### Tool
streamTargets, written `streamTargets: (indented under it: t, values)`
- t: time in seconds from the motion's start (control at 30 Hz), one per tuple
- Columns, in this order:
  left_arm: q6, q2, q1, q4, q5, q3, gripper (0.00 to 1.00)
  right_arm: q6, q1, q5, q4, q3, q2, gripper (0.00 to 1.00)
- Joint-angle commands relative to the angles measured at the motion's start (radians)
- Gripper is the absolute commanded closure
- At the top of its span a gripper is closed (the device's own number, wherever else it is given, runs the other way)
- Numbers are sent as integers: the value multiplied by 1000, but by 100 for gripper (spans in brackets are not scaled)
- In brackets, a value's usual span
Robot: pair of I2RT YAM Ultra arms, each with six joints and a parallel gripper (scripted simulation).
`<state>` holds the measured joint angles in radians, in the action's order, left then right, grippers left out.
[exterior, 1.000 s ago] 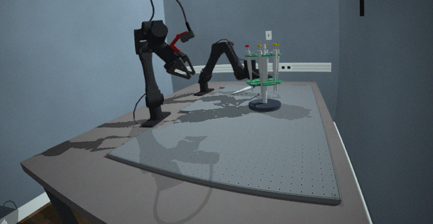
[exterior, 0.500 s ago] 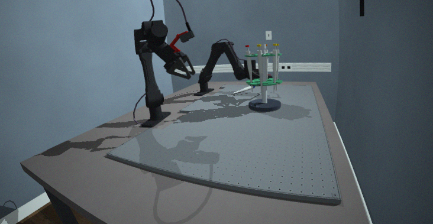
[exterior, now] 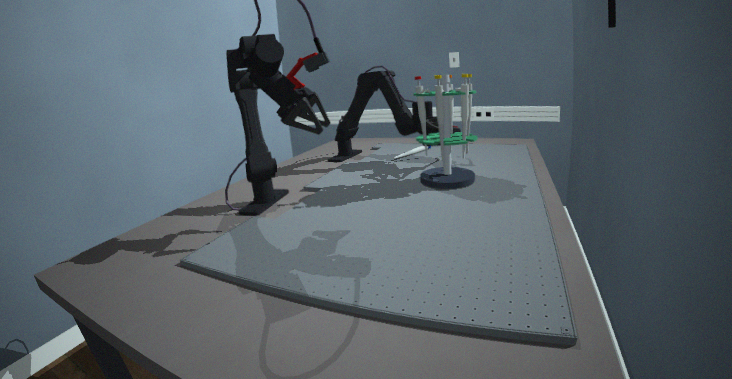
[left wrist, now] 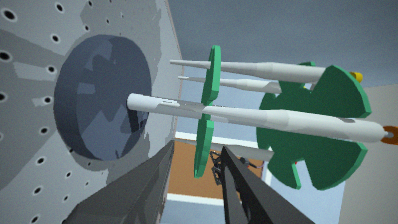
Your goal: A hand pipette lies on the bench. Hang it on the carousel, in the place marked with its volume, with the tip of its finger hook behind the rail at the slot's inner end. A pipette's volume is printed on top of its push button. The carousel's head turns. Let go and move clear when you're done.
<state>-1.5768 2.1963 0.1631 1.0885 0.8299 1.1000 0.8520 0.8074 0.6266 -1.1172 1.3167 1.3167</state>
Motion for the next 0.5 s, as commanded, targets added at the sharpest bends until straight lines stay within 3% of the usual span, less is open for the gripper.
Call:
streamTargets:
  t: [0.0, 0.33, 0.47]
  values:
    - [13, -6, -8, -9, 7, 35, 51, 5, 8, 21, 14, 24, 0, 0]
    - [13, -6, -8, -9, 7, 35, 51, 5, 8, 21, 14, 24, 0, 0]
    - [15, -41, -29, 29, 28, -37, 51, 5, 8, 21, 14, 24, 0, 0]
